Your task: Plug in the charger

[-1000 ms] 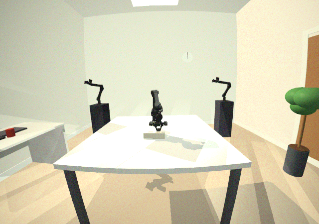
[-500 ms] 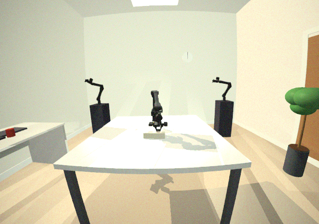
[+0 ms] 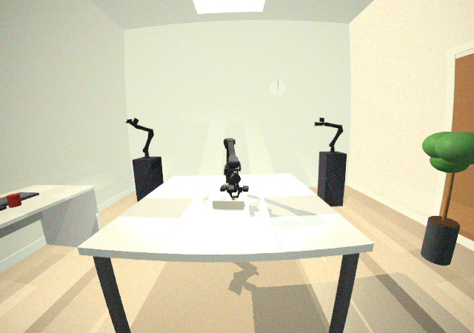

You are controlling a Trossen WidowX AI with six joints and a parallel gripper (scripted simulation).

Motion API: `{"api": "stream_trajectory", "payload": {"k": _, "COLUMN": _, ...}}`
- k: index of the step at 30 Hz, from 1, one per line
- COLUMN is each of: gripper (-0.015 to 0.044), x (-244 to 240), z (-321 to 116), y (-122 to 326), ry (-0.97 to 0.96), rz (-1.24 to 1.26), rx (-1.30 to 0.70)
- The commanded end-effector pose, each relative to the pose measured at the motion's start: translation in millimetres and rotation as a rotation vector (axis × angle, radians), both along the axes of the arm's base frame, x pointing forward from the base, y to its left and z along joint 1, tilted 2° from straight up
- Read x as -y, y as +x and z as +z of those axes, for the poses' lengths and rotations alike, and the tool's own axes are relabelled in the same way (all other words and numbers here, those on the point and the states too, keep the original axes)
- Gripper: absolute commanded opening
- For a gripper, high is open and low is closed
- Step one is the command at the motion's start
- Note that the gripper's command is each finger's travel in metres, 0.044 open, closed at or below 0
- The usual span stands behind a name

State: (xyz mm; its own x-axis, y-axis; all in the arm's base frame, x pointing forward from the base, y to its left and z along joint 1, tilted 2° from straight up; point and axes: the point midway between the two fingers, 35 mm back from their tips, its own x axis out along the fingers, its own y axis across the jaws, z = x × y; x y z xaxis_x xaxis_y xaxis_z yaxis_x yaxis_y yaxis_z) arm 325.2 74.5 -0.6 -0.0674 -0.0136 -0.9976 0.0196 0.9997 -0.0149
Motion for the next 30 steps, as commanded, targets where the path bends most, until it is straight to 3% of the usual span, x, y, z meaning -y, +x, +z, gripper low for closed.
{"api": "stream_trajectory", "payload": {"k": 1, "gripper": 0.0, "x": -1.1, "z": 0.3, "y": 4.7, "ry": 0.003, "rz": -0.011, "rx": 0.0}}
{"api": "stream_trajectory", "payload": {"k": 30, "gripper": 0.0, "x": -2.0, "z": 0.8, "y": 10.1, "ry": 0.003, "rz": -0.012, "rx": 0.001}}
